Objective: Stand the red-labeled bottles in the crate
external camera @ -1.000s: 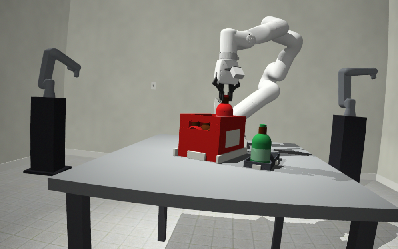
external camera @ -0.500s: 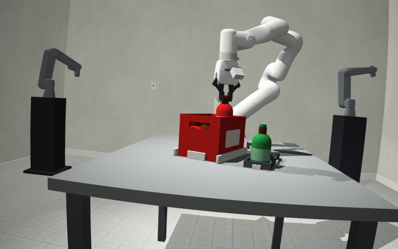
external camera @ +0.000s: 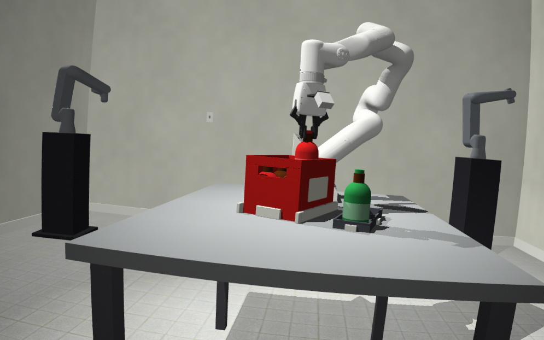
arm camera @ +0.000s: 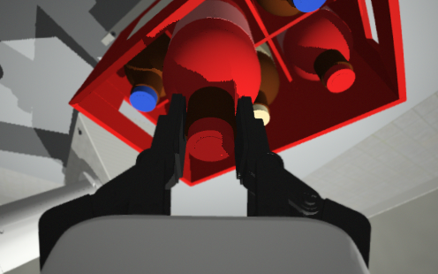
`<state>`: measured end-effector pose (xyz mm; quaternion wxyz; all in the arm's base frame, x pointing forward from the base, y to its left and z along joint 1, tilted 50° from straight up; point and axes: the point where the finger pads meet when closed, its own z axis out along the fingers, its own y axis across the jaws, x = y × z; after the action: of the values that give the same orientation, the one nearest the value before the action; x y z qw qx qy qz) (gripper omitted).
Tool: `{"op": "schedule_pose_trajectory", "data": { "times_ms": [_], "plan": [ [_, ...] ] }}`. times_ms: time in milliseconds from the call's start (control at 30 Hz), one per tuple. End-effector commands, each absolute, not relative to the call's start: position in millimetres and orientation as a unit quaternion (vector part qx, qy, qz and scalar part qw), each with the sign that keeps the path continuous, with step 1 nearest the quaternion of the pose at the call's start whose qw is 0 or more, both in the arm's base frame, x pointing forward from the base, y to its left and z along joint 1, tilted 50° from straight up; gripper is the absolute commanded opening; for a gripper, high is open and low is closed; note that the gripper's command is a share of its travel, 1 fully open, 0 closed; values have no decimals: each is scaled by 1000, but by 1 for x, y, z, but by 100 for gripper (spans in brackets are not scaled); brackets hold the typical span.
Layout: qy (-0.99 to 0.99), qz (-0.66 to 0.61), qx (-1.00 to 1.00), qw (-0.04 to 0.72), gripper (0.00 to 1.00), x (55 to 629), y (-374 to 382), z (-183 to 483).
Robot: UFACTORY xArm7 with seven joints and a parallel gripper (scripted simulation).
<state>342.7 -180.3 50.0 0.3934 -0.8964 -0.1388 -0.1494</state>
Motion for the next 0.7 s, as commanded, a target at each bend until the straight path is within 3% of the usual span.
{"op": "schedule_pose_trajectory", "data": {
  "times_ms": [0,667],
  "plan": [
    [-138,-150,-897,391,0,343,-181,49],
    [-138,-150,-897,391,0,346,-170,39]
  ]
}}
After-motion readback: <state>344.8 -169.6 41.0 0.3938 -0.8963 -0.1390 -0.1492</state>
